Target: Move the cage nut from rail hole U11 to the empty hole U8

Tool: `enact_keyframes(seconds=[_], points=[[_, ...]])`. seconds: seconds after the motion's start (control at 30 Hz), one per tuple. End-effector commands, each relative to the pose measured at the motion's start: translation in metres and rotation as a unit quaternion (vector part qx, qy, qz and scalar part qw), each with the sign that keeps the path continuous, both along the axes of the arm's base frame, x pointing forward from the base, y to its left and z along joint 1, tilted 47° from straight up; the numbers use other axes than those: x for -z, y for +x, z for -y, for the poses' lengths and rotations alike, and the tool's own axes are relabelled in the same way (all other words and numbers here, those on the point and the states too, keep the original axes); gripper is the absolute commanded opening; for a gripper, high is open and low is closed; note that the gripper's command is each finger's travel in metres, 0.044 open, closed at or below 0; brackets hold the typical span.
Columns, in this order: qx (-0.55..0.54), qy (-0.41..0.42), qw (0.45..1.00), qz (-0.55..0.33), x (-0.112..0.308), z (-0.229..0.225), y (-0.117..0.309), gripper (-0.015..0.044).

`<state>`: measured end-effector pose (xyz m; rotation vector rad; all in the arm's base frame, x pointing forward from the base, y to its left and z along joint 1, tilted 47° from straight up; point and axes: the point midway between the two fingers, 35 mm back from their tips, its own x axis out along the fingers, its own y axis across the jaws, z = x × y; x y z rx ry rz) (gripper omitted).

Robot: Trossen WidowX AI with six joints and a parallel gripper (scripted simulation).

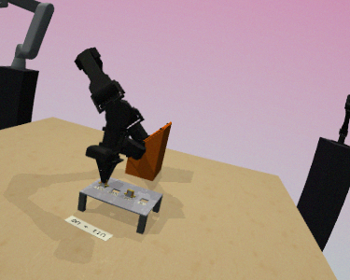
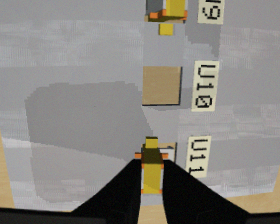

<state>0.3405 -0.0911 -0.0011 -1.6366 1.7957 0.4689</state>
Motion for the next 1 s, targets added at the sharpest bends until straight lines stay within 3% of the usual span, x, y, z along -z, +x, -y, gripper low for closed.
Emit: enact_keyframes(seconds=[0.0,0.97], points=[[-0.003,-0.003,1.0,0.0,-0.0007,0.0003,-0.0011,0.0028],[-0.018,-0.007,1.0,0.013,-0.0003,-0.0001,-0.0027,0.0028]])
